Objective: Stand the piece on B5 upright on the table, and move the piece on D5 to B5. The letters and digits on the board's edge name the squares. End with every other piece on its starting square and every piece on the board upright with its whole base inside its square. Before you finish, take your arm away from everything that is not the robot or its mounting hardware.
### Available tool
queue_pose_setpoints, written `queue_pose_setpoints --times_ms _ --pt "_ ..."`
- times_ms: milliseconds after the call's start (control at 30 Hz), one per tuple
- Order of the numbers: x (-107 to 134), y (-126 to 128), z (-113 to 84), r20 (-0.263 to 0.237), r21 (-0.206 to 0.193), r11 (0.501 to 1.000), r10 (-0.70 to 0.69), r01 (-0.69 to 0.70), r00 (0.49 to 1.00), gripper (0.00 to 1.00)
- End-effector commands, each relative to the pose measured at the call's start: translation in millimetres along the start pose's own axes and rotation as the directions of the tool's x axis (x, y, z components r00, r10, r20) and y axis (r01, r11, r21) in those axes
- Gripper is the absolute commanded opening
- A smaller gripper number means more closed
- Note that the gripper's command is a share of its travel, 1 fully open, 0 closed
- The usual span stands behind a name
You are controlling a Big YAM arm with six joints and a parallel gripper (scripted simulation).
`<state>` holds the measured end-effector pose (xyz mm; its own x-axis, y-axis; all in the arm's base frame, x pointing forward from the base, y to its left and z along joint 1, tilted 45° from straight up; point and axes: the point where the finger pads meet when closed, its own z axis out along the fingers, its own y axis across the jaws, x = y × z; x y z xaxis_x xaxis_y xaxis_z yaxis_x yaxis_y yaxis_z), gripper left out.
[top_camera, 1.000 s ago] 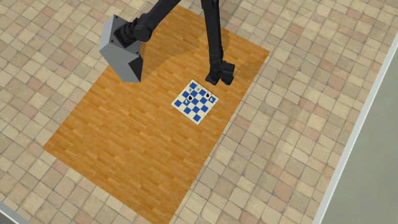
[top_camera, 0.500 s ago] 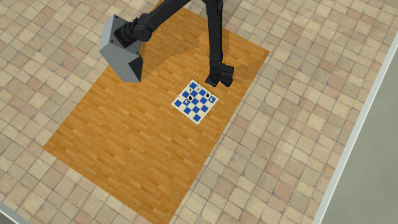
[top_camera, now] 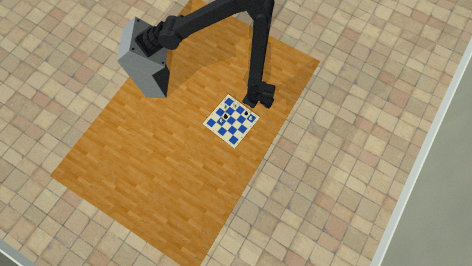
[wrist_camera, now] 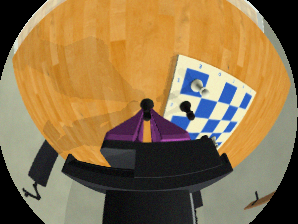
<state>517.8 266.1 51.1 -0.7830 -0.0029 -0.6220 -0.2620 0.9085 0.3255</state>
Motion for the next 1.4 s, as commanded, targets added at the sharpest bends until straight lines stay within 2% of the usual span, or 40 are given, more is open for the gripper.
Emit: queue_pose_setpoints --times_ms 0,1367 --pt "-7.8 4.7 8.8 0.021 -0.008 1.000 0.010 -0.010 1.000 0.00" --pt "-11.7 6.5 4.9 0.029 -0.011 1.000 0.010 -0.009 1.000 0.00"
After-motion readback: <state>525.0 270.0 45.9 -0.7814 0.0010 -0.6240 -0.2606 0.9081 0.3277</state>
